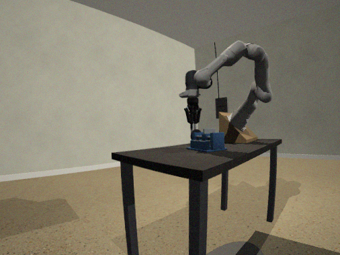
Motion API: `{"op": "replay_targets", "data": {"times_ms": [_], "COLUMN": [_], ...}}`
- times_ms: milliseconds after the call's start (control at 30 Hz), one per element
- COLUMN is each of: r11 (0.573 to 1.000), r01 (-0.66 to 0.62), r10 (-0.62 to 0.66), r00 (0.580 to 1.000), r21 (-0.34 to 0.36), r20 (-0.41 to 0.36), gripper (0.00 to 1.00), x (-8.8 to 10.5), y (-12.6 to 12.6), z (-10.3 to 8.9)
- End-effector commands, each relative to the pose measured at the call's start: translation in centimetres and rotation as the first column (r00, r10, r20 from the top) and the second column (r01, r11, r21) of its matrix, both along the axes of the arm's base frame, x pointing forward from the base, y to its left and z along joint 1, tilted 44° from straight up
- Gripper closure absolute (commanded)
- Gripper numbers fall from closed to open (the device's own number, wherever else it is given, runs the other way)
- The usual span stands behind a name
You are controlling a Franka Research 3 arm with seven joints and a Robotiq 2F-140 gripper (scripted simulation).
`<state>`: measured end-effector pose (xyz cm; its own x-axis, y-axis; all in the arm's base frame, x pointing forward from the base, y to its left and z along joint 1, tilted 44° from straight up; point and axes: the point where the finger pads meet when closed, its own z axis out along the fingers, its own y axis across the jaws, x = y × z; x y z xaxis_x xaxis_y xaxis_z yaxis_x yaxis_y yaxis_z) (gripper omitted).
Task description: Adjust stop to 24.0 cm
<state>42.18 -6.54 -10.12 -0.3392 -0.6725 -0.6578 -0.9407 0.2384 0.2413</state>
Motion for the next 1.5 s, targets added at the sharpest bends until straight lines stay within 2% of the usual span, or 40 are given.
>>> {"op": "replay_targets", "data": {"times_ms": [0, 300, 733, 1000, 1467], "r11": [1.0, 1.0, 1.0, 1.0, 1.0], "r01": [0.007, 0.007, 0.007, 0.007, 0.007], "r10": [-0.007, -0.007, -0.007, -0.007, -0.007], "r00": [1.0, 1.0, 1.0, 1.0, 1.0], "r21": [-0.007, -0.007, -0.007, -0.007, -0.007], "r20": [-0.007, -0.007, -0.007, -0.007, -0.007], "gripper": [0.96, 0.96, 0.96, 0.96, 0.96], "x": [0.8, 1.9, 3.1, 2.2, 0.3], "y": [-0.2, -0.1, 1.2, 3.1, 4.2], "z": [-0.4, -1.0, -3.0, -4.5, -4.6]}}
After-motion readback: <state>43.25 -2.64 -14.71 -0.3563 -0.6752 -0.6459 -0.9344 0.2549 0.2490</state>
